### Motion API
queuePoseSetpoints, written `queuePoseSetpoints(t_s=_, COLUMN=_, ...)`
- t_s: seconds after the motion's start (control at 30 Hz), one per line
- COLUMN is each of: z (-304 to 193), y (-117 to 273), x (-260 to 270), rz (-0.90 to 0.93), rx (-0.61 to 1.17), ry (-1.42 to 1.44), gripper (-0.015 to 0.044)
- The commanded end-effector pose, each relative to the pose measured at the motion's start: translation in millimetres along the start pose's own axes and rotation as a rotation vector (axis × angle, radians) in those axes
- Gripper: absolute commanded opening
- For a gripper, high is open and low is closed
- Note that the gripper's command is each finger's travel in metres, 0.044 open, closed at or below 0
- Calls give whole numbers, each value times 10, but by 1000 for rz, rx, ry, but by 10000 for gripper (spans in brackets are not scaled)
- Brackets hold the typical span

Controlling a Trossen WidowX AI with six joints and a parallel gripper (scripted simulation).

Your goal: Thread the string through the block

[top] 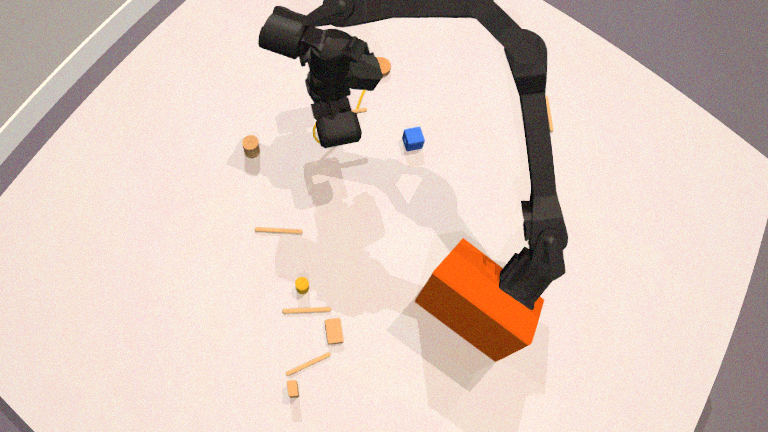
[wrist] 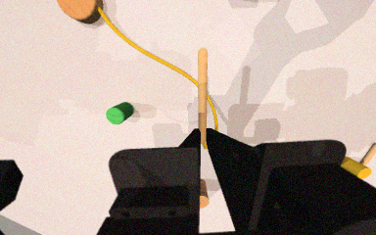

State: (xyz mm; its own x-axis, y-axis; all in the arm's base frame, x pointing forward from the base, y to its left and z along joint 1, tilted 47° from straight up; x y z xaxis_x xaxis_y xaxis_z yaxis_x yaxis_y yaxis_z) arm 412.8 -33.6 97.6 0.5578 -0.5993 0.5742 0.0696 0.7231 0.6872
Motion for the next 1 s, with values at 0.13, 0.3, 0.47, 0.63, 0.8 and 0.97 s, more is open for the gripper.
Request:
queuePoseSetpoints(t_s=0.13, z=-111, y=-13, x=-22, rz=-1, rx=-5, ry=-2, gripper=0)
queuePoseSetpoints(t_s=0.3, z=-174, y=-13, x=-33, rz=-1, rx=-4, ry=-3, gripper=0)
queuePoseSetpoints(t_s=0.47, z=-237, y=-12, x=-46, rz=-1, rx=-4, ry=-3, gripper=0)
queuePoseSetpoints(t_s=0.63, z=-300, y=-13, x=-61, rz=-2, rx=-3, ry=-3, gripper=0)
queuePoseSetpoints(t_s=0.8, z=-361, y=-14, x=-78, rz=-2, rx=-3, ry=-4, gripper=0)
queuePoseSetpoints(t_s=0.97, z=-422, y=-15, x=-96, rz=-2, rx=-2, ry=-4, gripper=0)
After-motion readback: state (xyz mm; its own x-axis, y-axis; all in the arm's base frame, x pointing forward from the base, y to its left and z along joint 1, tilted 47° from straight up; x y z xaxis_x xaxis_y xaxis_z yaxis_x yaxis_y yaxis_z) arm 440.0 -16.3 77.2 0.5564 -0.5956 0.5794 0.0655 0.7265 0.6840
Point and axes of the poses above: the point midway between the two fingers, 35 mm back from their tips, its own y axis back along the fingers, its own x axis across the jaws, z = x × y, the point moved 6 cm from there along y, back along the fingers, and after that the axes turned 13 degrees about -y, right-handed, at the moved point
